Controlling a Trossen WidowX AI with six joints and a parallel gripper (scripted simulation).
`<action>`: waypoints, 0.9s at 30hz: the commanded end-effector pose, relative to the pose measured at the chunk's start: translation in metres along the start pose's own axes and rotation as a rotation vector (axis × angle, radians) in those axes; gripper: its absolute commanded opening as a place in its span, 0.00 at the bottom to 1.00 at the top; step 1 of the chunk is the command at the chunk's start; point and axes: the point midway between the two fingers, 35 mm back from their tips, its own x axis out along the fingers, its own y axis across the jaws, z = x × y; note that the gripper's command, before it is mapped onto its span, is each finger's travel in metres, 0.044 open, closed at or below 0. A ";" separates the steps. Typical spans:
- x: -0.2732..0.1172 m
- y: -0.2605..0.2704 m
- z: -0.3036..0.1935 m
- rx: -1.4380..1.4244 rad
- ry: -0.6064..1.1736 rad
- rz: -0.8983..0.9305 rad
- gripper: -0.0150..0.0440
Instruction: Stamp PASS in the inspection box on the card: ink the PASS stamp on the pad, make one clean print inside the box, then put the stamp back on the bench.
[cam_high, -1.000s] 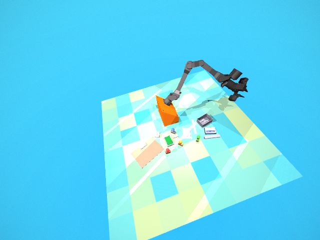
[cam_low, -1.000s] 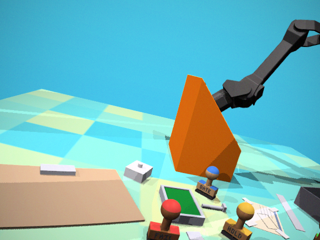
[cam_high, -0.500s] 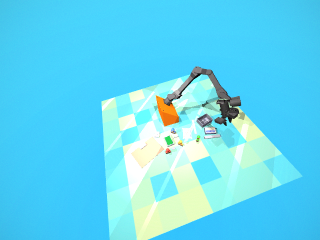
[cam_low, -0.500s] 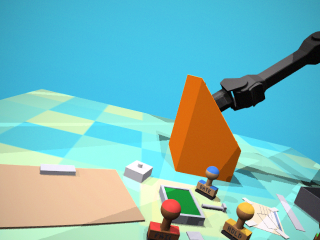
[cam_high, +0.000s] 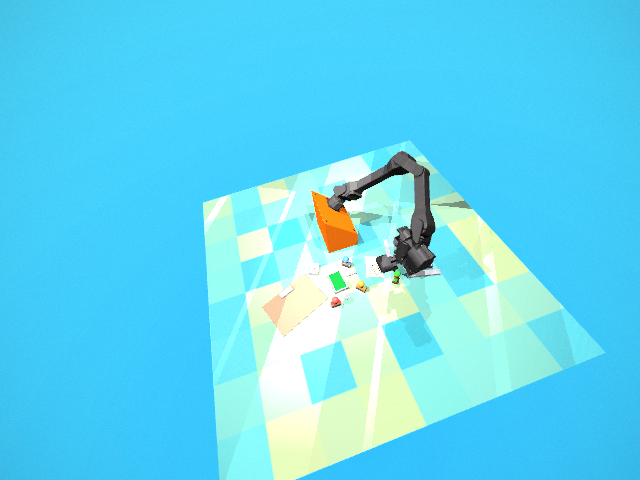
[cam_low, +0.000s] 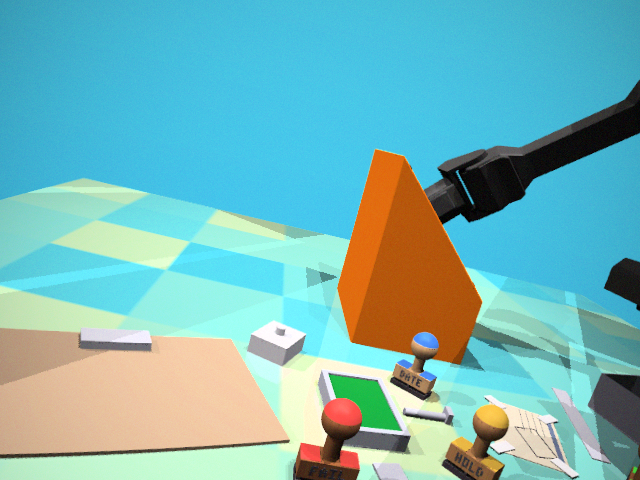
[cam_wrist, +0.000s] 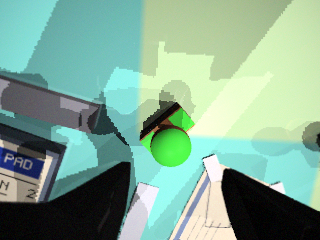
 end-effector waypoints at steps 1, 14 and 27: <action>0.001 -0.005 -0.004 -0.001 0.032 0.026 0.61; 0.012 -0.004 -0.001 -0.002 0.032 0.026 0.61; 0.033 -0.004 -0.001 -0.002 0.032 0.026 0.61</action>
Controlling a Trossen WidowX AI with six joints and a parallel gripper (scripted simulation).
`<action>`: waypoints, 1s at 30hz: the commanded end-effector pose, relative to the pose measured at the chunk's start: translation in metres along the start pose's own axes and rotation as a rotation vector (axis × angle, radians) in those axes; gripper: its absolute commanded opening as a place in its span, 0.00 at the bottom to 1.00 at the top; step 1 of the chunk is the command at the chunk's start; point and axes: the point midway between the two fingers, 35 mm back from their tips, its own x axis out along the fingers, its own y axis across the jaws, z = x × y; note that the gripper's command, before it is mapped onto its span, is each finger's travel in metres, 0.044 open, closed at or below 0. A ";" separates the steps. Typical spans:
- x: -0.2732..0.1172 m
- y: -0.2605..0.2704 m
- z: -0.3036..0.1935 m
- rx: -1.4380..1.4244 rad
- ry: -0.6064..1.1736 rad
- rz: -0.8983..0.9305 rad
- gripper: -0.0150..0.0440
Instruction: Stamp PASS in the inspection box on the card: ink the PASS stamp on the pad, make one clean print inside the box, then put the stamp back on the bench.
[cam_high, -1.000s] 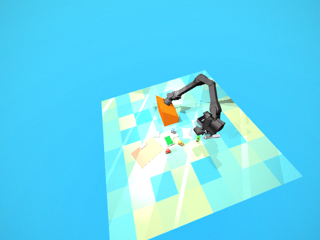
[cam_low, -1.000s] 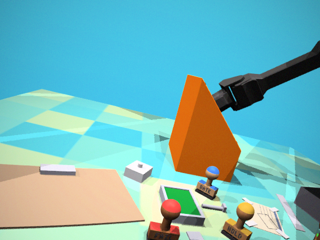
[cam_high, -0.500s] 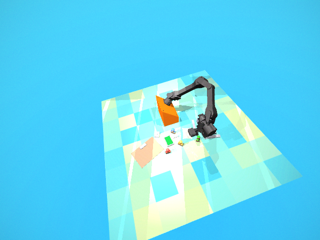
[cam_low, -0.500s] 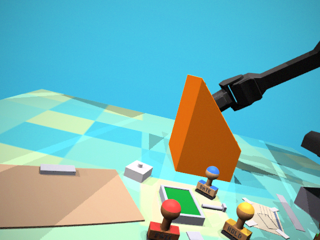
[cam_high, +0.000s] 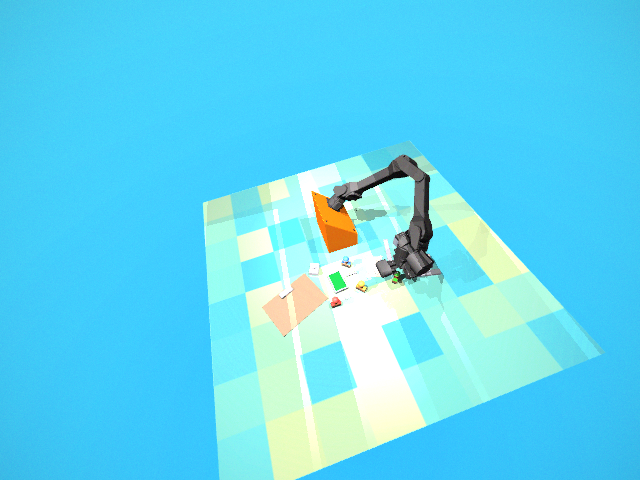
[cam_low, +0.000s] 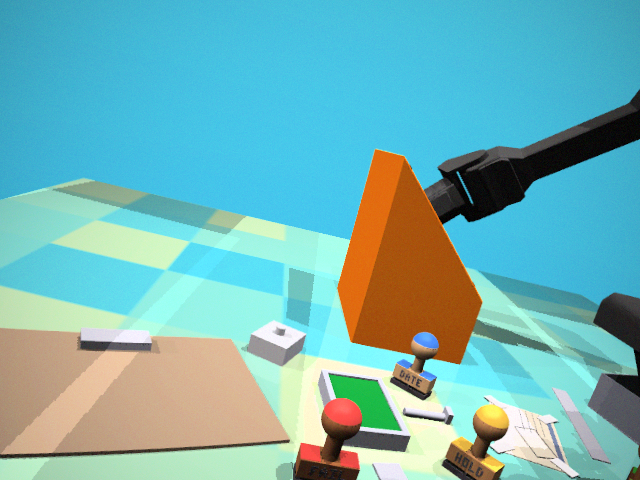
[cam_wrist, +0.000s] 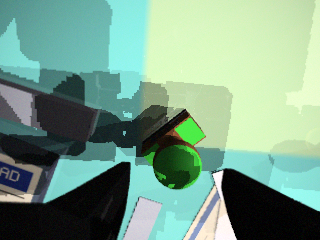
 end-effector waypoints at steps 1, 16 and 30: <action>0.009 -0.003 -0.001 0.014 0.009 -0.003 0.61; 0.033 -0.002 -0.002 0.014 0.009 -0.001 0.61; 0.048 -0.002 -0.003 0.014 0.009 0.001 0.61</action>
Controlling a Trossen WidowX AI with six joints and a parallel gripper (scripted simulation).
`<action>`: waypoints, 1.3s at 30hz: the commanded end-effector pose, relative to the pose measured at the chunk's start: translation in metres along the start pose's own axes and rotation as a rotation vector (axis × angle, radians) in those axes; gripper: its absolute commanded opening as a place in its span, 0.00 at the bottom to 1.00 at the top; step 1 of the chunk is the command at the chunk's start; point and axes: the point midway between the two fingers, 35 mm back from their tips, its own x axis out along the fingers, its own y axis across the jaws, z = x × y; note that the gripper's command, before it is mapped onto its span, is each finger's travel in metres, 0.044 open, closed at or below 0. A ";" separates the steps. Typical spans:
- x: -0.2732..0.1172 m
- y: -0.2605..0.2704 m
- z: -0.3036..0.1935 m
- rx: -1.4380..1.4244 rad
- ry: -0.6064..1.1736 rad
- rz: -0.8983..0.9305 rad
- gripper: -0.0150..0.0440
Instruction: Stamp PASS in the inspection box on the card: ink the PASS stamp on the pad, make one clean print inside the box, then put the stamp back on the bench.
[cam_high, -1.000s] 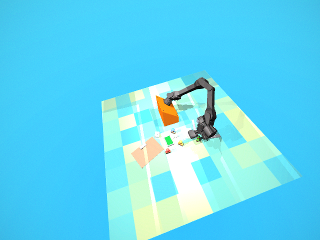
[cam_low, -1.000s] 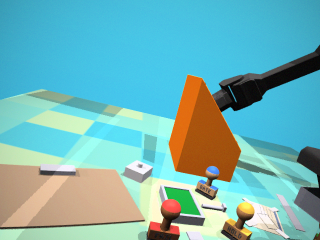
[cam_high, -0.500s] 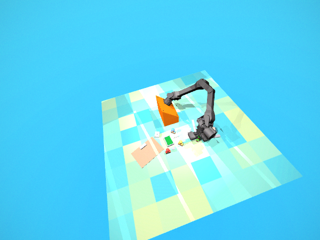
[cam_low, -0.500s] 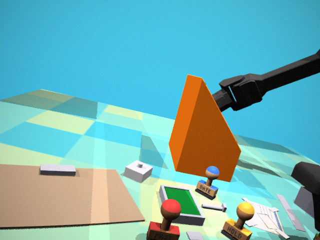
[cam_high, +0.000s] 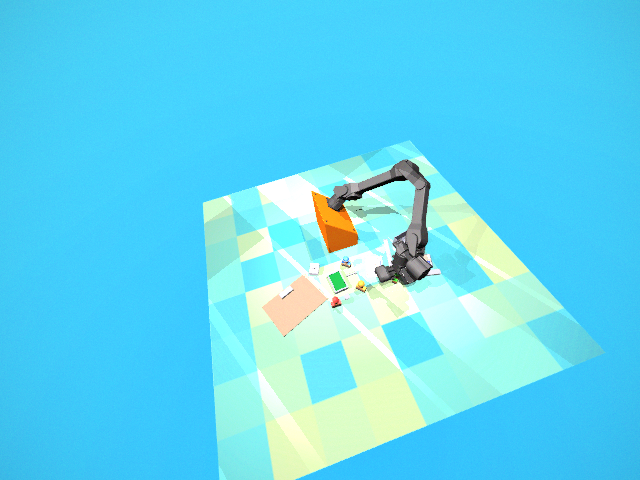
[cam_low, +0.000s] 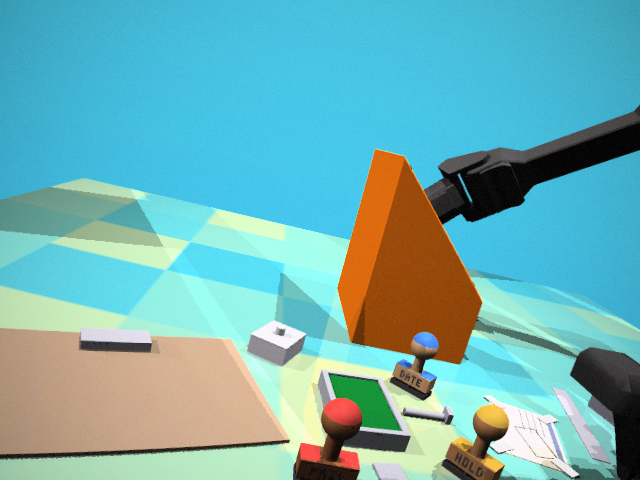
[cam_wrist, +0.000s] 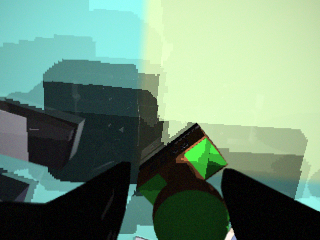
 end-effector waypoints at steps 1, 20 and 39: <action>0.003 -0.003 -0.001 0.012 0.004 -0.004 0.61; 0.001 -0.001 0.000 0.002 0.001 -0.001 0.41; -0.007 -0.001 0.000 0.002 0.001 -0.002 0.25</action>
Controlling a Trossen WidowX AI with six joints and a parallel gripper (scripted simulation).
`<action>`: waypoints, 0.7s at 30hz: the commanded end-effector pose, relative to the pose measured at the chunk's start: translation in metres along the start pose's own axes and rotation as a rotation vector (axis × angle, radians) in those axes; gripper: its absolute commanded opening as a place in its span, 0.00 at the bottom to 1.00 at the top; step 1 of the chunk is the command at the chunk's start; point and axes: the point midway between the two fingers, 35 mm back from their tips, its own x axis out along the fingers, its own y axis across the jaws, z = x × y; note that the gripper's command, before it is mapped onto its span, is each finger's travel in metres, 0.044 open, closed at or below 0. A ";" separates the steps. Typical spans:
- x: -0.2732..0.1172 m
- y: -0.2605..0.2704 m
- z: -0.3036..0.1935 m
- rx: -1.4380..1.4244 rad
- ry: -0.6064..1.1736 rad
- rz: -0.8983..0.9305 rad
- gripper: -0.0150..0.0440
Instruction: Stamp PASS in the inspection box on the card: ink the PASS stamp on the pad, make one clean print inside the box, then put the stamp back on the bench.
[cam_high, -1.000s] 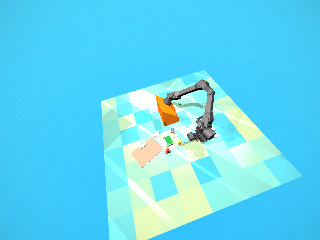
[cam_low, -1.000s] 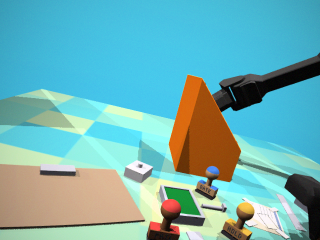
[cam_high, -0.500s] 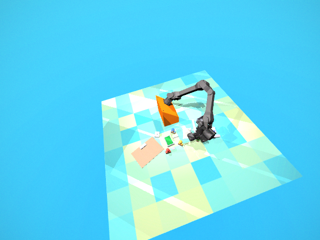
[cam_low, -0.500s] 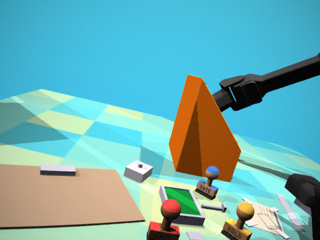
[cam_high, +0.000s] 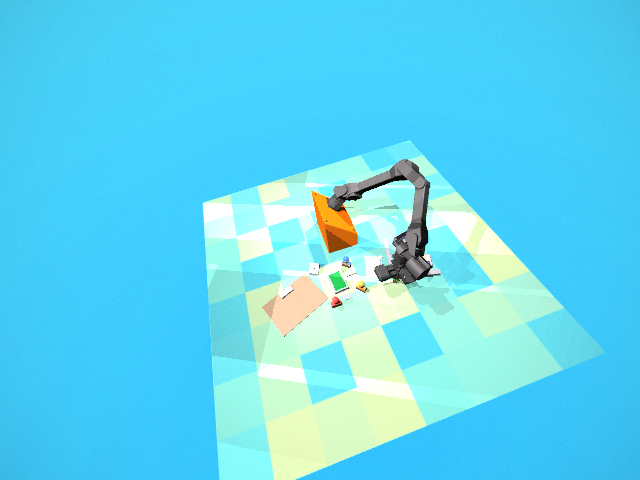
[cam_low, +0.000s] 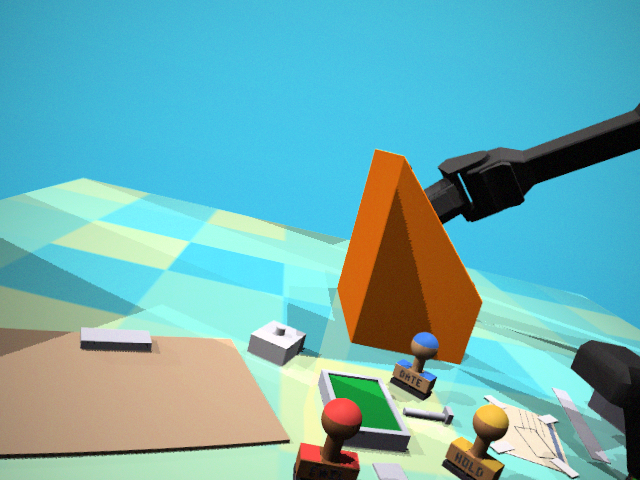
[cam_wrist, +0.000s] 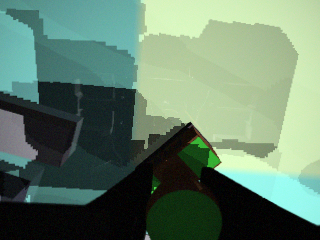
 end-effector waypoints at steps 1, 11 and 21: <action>-0.002 0.001 0.000 -0.008 0.000 0.001 0.25; -0.007 0.000 0.001 -0.008 0.000 0.001 0.25; -0.012 0.000 0.001 -0.008 0.000 0.000 0.25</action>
